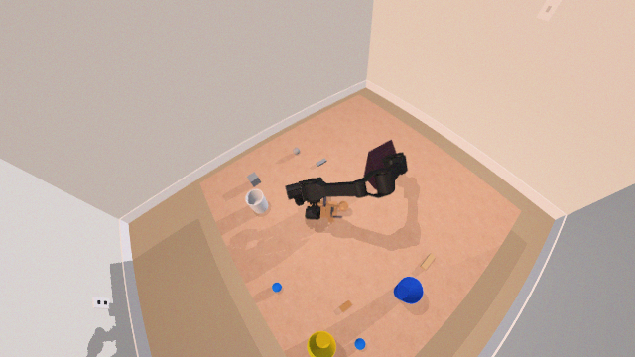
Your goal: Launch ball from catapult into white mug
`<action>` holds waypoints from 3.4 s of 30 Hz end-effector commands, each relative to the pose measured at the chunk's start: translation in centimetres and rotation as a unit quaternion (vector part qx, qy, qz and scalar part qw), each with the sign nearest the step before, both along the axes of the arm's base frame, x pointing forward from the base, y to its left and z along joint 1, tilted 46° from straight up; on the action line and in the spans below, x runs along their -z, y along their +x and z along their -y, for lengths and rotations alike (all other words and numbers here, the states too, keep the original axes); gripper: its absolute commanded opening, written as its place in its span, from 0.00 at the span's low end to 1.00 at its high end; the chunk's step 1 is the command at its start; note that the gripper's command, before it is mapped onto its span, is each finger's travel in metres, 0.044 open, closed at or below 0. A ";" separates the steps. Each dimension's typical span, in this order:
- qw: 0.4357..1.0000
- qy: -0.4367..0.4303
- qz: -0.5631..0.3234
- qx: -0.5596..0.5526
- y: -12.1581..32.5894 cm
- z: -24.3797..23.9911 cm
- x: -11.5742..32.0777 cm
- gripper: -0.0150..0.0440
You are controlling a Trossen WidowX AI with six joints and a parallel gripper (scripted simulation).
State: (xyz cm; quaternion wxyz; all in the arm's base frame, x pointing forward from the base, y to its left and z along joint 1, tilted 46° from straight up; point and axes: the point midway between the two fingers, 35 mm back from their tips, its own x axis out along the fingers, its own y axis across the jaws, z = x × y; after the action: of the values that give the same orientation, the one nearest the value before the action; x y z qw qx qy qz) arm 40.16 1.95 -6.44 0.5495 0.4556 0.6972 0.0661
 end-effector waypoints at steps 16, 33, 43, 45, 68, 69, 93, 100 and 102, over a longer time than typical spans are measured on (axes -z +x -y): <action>1.000 -0.002 -0.001 0.001 -0.2 7.3 -7.0 1.00; 1.000 0.002 -0.002 0.004 -0.4 3.5 -3.5 1.00; 1.000 0.002 -0.002 0.004 -0.3 3.0 -3.0 1.00; 1.000 0.002 -0.002 0.004 -0.3 2.8 -2.7 1.00; 1.000 0.003 -0.002 0.004 -0.2 0.1 -0.1 1.00; 1.000 0.003 -0.002 0.004 -0.2 0.0 0.0 1.00; 1.000 0.001 0.003 0.002 -0.1 0.0 0.1 0.43; 1.000 -0.001 0.003 0.003 -0.2 3.4 -3.2 0.25; 1.000 -0.001 0.003 0.002 -0.2 3.6 -3.4 0.25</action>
State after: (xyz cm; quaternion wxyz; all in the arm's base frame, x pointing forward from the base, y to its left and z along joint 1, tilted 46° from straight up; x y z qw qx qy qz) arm 39.53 0.38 -5.03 0.5389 0.4570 0.7047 0.0649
